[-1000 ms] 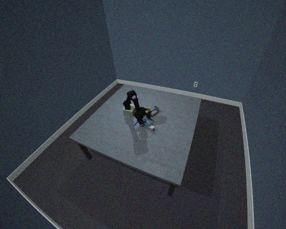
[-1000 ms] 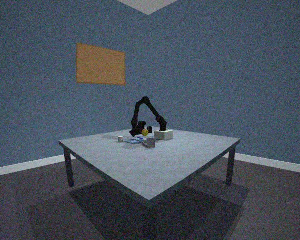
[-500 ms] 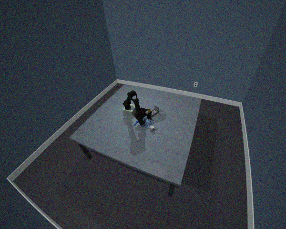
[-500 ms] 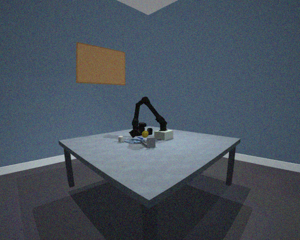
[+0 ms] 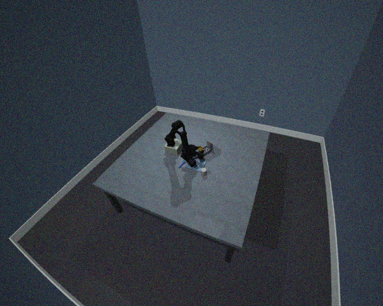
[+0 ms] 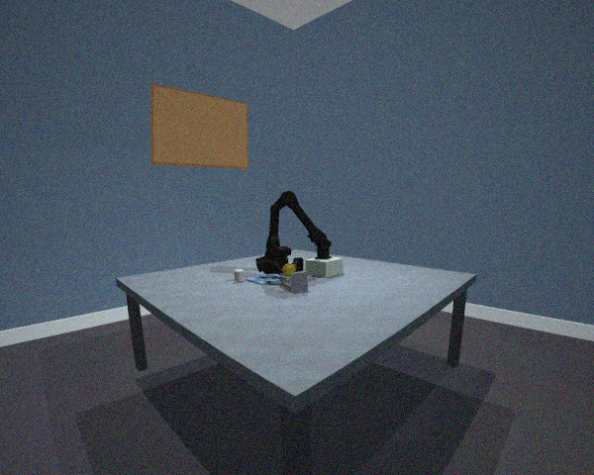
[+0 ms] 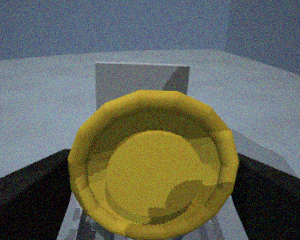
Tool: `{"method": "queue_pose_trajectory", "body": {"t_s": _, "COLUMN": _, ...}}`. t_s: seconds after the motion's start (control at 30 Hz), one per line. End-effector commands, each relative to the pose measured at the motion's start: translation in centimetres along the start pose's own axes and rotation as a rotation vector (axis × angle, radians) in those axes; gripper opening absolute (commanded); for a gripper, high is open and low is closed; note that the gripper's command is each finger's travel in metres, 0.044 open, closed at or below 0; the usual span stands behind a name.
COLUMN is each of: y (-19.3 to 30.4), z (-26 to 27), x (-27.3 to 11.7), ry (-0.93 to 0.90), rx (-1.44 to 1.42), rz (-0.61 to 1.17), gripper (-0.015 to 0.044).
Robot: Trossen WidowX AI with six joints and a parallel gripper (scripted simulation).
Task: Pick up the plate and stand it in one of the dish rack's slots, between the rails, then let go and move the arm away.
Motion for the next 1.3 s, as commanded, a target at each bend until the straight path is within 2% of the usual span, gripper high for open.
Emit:
{"method": "queue_pose_trajectory", "body": {"t_s": 0.0, "y": -0.1, "z": 0.1, "x": 0.3, "ry": 0.0, "rx": 0.0, "rz": -0.004, "gripper": 0.0}}
{"method": "queue_pose_trajectory", "body": {"t_s": 0.83, "y": -0.3, "z": 0.3, "x": 2.4, "ry": 0.0, "rx": 0.001, "rz": 0.001, "gripper": 0.0}}
{"method": "queue_pose_trajectory", "body": {"t_s": 1.0, "y": 1.5, "z": 0.0, "x": 2.6, "ry": 0.0, "rx": -0.002, "rz": 0.001, "gripper": 0.0}}
{"method": "queue_pose_trajectory", "body": {"t_s": 1.27, "y": 1.1, "z": 0.2, "x": 2.5, "ry": -0.001, "rx": 0.007, "rz": 0.002, "gripper": 0.0}}
Point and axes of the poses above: the point midway between the two fingers, 35 mm back from their tips, its own x axis out along the fingers, its own z axis across the jaws, y = z × x, the point moved 8 cm from there along -x, back along the fingers, and after that the axes turned 9 degrees about x, right-handed, at the moved point
